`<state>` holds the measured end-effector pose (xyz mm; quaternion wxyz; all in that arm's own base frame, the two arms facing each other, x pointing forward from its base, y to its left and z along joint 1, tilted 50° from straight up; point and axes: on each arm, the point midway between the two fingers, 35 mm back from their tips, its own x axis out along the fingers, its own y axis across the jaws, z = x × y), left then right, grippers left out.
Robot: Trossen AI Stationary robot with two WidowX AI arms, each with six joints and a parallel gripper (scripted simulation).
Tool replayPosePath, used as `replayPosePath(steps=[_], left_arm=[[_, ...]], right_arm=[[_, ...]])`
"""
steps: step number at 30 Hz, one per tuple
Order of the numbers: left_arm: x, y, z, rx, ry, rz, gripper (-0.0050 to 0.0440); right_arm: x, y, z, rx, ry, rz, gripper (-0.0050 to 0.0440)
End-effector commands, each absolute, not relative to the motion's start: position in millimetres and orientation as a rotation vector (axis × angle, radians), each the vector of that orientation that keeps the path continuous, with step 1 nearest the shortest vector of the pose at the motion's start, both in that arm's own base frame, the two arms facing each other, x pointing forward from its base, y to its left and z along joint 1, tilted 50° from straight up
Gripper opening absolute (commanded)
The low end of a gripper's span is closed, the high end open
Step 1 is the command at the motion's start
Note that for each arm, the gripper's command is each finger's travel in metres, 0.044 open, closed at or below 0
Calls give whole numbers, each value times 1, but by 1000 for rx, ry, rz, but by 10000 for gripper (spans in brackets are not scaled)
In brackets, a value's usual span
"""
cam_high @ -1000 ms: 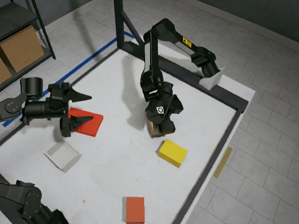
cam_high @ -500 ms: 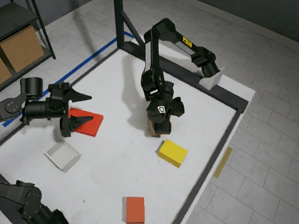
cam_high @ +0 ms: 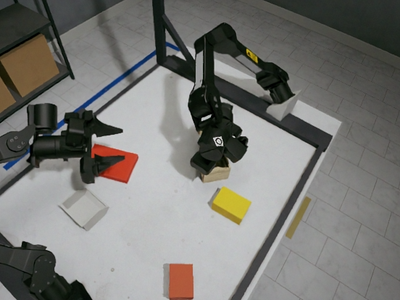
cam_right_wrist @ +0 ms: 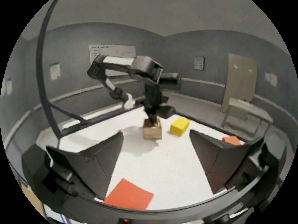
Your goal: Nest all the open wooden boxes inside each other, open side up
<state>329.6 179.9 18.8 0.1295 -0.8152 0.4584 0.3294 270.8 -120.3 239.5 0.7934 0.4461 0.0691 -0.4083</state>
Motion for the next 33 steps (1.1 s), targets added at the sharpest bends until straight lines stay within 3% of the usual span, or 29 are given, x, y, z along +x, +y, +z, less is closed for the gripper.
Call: replayPosePath(steps=[1, 33], left_arm=[[331, 188, 28, -2230, 1355, 794, -43], [313, 217, 56, -1195, 1280, -130, -50]], right_arm=[[270, -119, 241, 963, 141, -873, 400], [270, -119, 241, 963, 141, -873, 400]])
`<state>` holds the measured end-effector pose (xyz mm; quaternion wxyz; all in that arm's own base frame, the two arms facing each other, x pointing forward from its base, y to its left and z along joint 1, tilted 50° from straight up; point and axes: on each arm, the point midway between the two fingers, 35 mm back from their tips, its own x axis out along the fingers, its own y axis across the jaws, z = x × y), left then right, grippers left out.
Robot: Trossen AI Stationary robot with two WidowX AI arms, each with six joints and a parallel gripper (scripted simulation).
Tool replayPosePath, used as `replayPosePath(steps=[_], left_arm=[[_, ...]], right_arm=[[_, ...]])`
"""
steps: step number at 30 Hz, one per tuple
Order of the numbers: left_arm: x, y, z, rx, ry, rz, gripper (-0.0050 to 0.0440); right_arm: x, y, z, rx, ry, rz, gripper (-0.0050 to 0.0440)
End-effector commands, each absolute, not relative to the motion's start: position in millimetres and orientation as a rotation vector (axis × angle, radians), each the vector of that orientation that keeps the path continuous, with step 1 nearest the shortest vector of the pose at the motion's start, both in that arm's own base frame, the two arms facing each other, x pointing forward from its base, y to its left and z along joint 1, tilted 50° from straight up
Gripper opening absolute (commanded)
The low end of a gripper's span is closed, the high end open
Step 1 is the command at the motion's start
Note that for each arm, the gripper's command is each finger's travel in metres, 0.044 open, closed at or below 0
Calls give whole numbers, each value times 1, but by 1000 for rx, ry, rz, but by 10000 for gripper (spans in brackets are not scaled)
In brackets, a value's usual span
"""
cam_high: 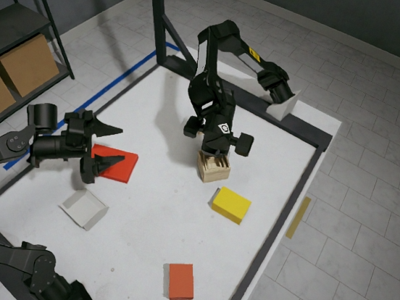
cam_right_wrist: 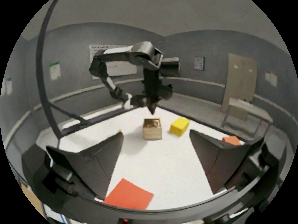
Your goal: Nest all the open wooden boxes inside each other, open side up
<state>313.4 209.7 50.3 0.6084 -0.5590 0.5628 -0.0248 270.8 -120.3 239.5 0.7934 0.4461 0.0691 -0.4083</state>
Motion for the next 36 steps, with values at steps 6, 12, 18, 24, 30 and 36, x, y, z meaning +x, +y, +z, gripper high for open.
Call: replayPosePath(steps=[6, 12, 18, 24, 30, 36], left_arm=[[309, 222, 62, -972, 1222, -288, -50], [306, 226, 67, -750, 1152, -435, -50], [305, 227, 69, -686, 1128, -476, -50], [306, 223, 72, -685, 1128, -477, -50], [309, 208, 80, -685, 1126, -474, -50], [311, 188, 89, -680, 1127, -473, -50]], right_arm=[[270, -119, 241, 963, 141, -873, 400], [270, -119, 241, 963, 141, -873, 400], [270, -119, 241, 963, 141, -873, 400], [271, -120, 236, 945, 173, -877, 400], [274, -128, 217, 807, 386, -872, 400], [271, -137, 187, 654, 682, -814, 400]])
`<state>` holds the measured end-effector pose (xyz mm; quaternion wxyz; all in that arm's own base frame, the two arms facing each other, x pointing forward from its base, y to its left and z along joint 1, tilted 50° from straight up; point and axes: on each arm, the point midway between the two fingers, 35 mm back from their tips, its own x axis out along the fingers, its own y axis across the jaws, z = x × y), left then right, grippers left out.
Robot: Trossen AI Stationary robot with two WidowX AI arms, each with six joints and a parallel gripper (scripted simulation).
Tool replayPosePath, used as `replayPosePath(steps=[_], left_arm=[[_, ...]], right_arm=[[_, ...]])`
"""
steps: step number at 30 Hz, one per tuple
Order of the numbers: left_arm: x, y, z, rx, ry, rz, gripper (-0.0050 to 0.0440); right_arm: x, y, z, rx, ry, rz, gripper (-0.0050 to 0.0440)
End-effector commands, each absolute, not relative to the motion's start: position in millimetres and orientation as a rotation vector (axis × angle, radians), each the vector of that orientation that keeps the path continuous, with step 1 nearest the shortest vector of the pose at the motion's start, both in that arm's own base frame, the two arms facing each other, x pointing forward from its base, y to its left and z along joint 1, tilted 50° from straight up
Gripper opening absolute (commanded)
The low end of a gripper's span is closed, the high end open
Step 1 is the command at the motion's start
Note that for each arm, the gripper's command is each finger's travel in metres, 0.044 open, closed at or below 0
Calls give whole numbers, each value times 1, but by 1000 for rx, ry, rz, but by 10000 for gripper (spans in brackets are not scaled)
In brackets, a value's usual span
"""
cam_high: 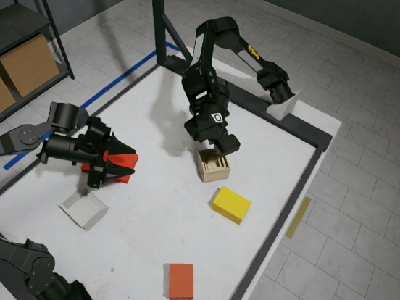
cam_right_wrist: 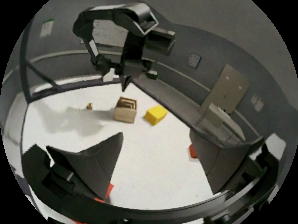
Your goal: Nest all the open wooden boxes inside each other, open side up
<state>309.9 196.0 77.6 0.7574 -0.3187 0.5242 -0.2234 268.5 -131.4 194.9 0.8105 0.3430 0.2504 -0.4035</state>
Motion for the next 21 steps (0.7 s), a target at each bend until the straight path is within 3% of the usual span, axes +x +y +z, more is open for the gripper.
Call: replayPosePath(steps=[1, 11, 21], left_arm=[[312, 182, 91, -679, 1127, -473, -50], [312, 142, 105, -674, 1126, -475, -50], [307, 108, 114, -672, 1122, -481, -50]], right_arm=[[269, -139, 178, 624, 767, -786, 400], [250, -146, 134, 537, 1208, -489, 400], [233, -148, 115, 565, 1385, -104, 400]])
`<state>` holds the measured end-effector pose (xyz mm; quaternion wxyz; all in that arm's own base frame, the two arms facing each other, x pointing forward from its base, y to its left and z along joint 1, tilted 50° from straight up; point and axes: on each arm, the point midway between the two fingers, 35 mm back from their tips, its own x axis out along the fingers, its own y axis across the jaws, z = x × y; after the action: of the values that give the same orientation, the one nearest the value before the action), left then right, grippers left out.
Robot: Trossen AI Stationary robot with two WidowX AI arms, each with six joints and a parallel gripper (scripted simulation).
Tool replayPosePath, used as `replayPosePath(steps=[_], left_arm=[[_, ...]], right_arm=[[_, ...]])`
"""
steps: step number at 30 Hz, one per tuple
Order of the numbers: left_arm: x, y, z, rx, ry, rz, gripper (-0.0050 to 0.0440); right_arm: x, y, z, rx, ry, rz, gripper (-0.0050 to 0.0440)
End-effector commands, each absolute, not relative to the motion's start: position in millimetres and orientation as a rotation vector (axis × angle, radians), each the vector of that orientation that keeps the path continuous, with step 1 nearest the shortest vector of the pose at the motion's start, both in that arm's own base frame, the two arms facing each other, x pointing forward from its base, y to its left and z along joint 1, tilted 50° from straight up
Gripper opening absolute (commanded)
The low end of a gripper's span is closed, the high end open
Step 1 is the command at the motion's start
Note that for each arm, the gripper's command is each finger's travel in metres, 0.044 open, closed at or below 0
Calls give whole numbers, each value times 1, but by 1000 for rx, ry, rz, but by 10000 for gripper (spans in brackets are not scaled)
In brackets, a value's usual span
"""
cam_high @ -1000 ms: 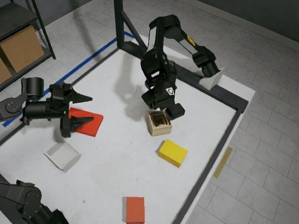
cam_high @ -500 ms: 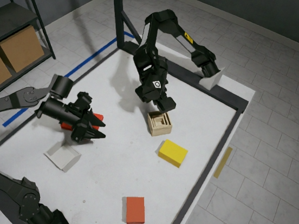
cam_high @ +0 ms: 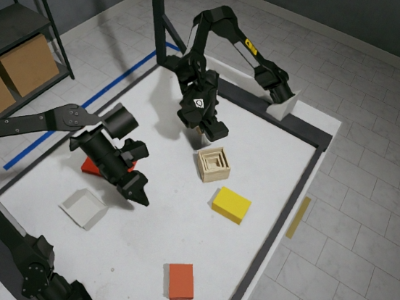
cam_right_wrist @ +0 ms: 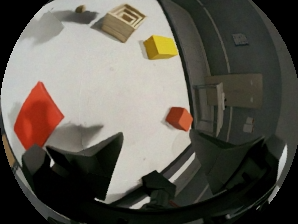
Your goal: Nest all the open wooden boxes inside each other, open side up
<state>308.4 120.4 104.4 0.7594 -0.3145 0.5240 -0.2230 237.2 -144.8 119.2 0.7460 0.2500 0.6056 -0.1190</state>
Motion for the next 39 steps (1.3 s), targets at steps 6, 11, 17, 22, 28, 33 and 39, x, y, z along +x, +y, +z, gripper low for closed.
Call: replayPosePath(steps=[6, 11, 17, 22, 28, 33, 39], left_arm=[[302, 88, 118, -672, 1118, -487, -50], [298, 75, 120, -672, 1116, -492, -50], [292, 58, 122, -673, 1113, -500, -50], [290, 51, 122, -674, 1111, -503, -50], [291, 49, 119, -680, 1117, -503, -50], [298, 37, 108, -681, 1116, -506, -50], [301, 34, 104, -677, 1121, -500, -50]], right_arm=[[226, -150, 113, 612, 1371, 143, 400], [223, -154, 114, 644, 1311, 290, 400], [221, -164, 118, 678, 1174, 455, 400], [221, -168, 121, 696, 1114, 498, 400], [220, -166, 121, 696, 1118, 500, 400], [220, -166, 121, 696, 1118, 500, 400], [220, -166, 121, 696, 1118, 500, 400]])
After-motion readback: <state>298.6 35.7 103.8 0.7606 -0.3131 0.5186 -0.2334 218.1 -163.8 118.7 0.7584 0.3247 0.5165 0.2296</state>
